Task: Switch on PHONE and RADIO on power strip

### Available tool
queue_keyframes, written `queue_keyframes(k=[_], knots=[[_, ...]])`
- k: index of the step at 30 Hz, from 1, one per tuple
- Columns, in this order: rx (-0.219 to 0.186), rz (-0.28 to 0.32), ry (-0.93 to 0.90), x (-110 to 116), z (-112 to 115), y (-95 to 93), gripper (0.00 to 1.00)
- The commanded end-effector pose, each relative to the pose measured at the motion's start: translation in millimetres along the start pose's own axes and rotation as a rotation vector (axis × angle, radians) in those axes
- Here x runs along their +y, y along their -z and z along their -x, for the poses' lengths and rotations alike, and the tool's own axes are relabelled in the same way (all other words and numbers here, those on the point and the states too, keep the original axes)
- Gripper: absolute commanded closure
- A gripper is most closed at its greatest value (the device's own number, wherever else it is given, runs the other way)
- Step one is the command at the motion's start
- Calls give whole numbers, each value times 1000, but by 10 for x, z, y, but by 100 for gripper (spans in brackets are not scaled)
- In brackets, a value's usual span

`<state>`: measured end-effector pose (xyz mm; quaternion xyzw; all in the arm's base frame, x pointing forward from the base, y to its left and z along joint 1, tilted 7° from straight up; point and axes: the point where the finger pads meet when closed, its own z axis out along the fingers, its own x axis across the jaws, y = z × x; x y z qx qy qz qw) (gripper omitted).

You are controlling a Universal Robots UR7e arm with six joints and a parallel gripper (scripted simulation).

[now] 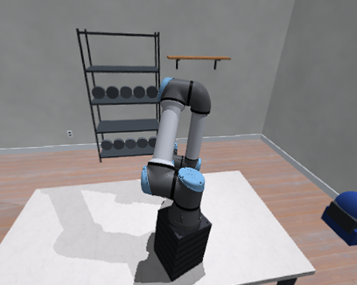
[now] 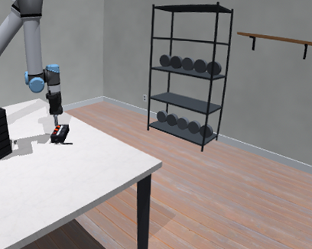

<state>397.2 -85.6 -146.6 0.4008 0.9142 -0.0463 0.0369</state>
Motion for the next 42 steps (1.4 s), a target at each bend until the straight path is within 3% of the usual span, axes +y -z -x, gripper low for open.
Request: queue_keyframes(k=[1,24,25,32,42], knots=[[0,0,0,2,4,113,100],[0,0,0,2,4,127,100],[0,0,0,2,4,127,0],[0,0,0,2,4,171,0],[0,0,0,2,4,376,0]])
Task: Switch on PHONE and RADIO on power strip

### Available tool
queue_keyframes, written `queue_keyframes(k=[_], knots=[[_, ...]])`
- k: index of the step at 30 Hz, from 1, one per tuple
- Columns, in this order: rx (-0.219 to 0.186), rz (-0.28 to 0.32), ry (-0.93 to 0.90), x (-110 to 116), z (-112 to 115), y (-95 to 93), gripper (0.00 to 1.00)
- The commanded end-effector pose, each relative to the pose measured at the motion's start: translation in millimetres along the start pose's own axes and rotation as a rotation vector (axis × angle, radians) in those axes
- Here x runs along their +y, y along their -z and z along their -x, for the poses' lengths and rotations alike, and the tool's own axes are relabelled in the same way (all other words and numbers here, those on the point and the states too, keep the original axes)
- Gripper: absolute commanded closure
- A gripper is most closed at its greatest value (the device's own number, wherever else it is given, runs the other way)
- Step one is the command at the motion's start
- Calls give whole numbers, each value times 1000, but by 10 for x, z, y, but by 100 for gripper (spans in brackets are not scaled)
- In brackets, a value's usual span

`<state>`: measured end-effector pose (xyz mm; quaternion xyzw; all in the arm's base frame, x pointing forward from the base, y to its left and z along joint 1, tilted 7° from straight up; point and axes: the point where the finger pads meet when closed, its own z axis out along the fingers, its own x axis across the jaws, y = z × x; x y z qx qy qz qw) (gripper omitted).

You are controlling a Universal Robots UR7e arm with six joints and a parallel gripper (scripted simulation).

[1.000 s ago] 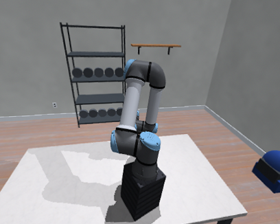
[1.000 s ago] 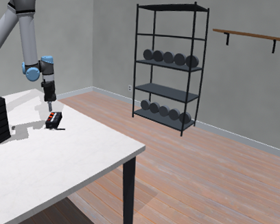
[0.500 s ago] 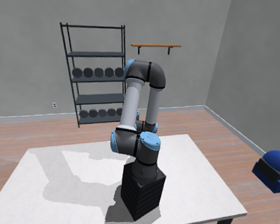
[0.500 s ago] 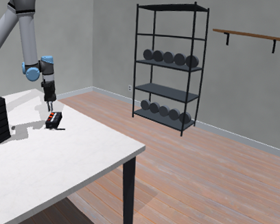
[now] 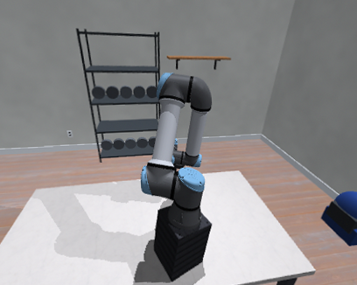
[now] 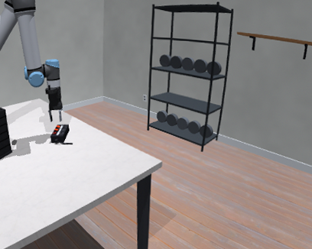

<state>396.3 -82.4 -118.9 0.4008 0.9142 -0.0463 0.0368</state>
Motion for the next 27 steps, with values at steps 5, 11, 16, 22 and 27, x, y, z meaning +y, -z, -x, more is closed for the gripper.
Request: queue_keyframes(k=[5,11,16,22,27], knots=[[-1,0,0,2,4,293,0],[-1,0,0,2,4,540,0],[-1,0,0,2,3,649,0],[-1,0,0,2,3,798,0],[-1,0,0,2,3,843,0]])
